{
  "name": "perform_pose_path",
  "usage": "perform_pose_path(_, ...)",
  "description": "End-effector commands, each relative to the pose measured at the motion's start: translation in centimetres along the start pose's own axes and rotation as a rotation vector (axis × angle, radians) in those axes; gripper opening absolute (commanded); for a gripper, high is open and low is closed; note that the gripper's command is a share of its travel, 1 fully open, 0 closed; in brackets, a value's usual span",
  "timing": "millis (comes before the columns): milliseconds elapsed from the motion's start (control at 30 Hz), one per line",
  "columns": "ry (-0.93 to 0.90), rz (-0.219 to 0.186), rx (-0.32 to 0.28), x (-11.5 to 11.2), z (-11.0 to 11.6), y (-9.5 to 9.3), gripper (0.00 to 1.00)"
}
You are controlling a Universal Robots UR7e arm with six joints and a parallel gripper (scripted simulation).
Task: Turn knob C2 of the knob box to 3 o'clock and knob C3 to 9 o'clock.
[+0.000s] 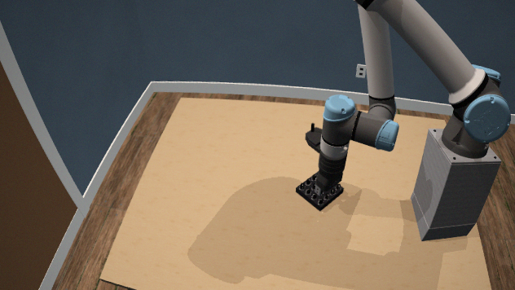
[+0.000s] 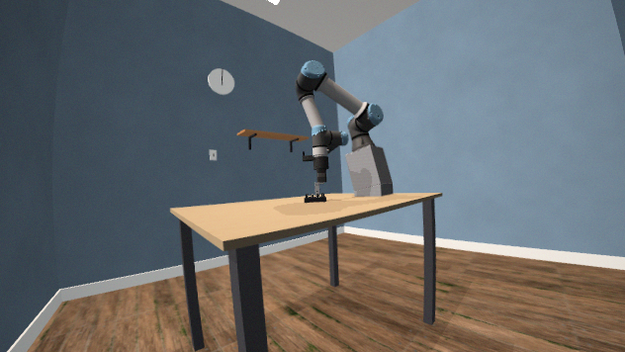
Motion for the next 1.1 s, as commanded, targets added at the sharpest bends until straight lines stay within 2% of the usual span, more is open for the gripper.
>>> perform_pose_path(0, 0.0, -0.001, 0.001, -0.02, -0.03, 0.03, 0.46)
perform_pose_path(967, 0.0, -0.001, 0.001, -0.02, -0.03, 0.03, 0.46)
perform_pose_path(1000, 0.0, -0.001, 0.001, -0.02, -0.03, 0.03, 0.3)
perform_pose_path(1067, 0.0, -0.001, 0.001, -0.02, -0.03, 0.03, 0.3)
Point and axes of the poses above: the point where the finger pads meet when closed, its own y axis back along the fingers, its own x axis across the jaws, z = x × y, the point moved 4 cm from there along y, back along the fingers, and after that the axes turned 7 degrees about -y, right-handed, at the moved point
